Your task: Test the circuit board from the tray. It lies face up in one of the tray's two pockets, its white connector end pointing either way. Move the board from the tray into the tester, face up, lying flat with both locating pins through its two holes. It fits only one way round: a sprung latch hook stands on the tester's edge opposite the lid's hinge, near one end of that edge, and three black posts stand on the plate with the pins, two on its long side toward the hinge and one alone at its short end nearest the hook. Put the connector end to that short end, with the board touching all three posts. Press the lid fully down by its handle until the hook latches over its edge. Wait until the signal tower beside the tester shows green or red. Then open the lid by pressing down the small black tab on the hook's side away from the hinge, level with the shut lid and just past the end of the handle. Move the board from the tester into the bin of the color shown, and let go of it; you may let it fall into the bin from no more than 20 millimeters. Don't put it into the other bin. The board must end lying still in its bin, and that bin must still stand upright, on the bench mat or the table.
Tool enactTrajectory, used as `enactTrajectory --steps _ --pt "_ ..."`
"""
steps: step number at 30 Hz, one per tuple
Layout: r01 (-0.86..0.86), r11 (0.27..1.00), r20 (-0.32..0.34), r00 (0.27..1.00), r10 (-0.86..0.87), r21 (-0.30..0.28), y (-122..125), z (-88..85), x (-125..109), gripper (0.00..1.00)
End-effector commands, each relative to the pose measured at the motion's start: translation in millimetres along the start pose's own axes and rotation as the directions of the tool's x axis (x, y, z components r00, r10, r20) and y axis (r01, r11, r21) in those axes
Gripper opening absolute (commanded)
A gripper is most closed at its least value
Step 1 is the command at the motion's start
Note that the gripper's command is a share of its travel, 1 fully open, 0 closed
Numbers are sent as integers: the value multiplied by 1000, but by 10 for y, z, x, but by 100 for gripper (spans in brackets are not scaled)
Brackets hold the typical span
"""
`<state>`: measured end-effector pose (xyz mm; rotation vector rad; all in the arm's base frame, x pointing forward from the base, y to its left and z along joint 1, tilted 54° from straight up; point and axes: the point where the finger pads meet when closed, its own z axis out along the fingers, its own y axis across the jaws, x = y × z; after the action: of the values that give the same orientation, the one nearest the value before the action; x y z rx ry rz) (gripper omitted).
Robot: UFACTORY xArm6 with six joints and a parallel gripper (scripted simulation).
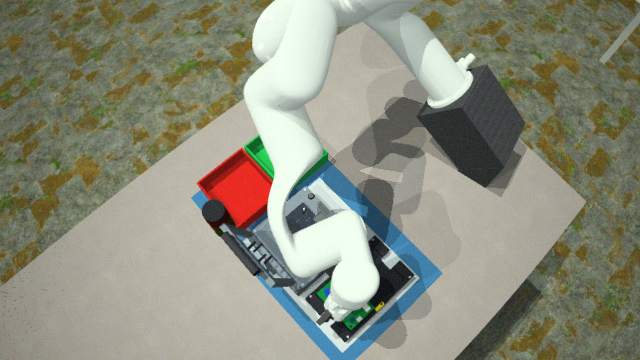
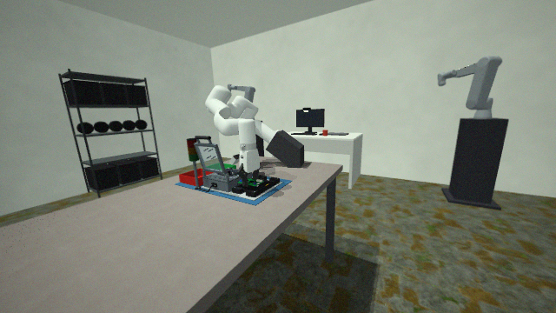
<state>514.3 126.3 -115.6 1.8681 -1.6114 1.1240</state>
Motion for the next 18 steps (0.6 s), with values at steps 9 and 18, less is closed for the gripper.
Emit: enactTrajectory --steps 9,18 --pt "-1 1000 2 1000 1 4 -14 -335 -3 79" --pt "-1 1000 2 1000 1 4 -13 -633 -3 79"
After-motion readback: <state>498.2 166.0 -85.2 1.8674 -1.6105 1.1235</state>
